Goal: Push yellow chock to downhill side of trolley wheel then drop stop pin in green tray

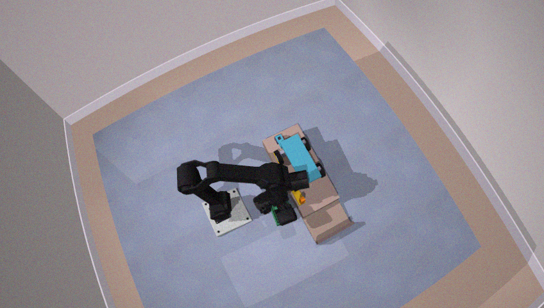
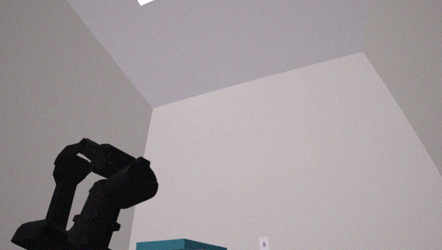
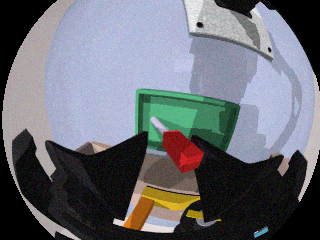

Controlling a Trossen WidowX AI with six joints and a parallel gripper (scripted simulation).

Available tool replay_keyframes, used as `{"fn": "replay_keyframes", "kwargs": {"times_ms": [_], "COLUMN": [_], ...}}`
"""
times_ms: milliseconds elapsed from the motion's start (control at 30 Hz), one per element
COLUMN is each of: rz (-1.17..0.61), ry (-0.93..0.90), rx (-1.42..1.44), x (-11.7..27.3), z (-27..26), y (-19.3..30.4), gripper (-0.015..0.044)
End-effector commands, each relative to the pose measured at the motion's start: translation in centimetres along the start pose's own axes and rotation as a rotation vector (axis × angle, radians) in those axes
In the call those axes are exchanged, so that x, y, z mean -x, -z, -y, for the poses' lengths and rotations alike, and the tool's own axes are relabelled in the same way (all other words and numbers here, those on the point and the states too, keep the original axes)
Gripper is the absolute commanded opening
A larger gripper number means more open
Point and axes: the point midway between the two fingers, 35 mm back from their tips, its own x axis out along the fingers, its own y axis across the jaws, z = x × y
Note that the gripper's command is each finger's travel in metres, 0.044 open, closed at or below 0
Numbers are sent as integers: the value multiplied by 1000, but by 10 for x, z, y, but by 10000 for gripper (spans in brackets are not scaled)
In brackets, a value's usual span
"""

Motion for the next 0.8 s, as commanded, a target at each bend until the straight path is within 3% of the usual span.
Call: {"fn": "replay_keyframes", "kwargs": {"times_ms": [0,767], "rz": [-1,-1], "ry": [-6,-5], "rx": [-5,-5], "x": [-1,-7], "z": [2,17], "y": [0,0], "gripper": [190,190]}}
